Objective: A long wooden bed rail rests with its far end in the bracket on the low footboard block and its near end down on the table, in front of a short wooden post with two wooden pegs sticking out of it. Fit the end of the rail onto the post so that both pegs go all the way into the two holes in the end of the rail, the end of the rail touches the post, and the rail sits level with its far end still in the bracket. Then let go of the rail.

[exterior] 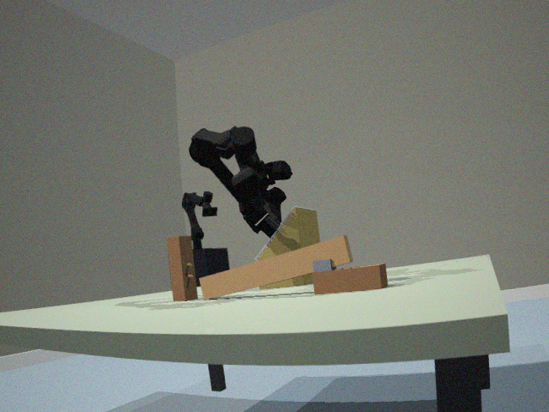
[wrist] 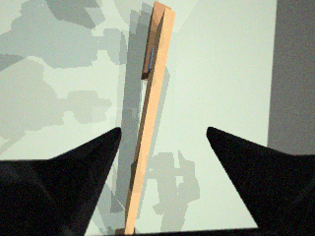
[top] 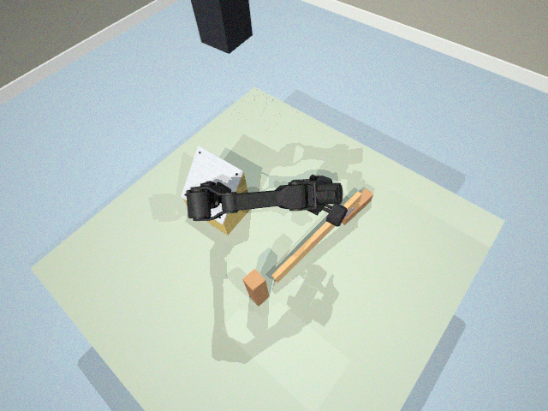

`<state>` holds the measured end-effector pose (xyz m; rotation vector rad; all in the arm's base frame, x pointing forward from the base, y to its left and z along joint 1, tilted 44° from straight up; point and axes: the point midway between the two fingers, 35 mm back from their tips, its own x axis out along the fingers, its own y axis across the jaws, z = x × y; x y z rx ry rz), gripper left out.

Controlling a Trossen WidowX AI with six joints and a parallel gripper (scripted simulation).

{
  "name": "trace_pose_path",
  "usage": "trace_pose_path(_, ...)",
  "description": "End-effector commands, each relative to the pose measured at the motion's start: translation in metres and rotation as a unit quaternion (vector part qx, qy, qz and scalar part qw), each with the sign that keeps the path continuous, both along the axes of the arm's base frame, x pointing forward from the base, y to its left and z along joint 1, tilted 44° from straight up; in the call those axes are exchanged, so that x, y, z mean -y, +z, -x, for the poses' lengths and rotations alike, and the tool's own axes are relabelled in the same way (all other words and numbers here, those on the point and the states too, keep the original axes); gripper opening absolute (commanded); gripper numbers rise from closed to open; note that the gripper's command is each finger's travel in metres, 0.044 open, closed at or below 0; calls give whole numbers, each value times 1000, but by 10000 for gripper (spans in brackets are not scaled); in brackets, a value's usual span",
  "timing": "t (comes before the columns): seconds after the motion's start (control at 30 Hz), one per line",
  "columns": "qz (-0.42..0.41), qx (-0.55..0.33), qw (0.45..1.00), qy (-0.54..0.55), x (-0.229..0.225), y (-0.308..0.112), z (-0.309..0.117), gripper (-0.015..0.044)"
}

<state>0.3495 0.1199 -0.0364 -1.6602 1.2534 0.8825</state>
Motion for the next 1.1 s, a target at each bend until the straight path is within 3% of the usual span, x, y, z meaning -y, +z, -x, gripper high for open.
trace_pose_path(0.0, 70, -3, 995, -68, 74, 16, -2, 440)
trace_pose_path(0.2, 158, -24, 975, -155, 166, 37, 13, 440)
trace_pose_path(0.27, 170, -28, 971, -166, 177, 39, 20, 440)
trace_pose_path(1.07, 171, -29, 971, -167, 195, 21, 19, 440)
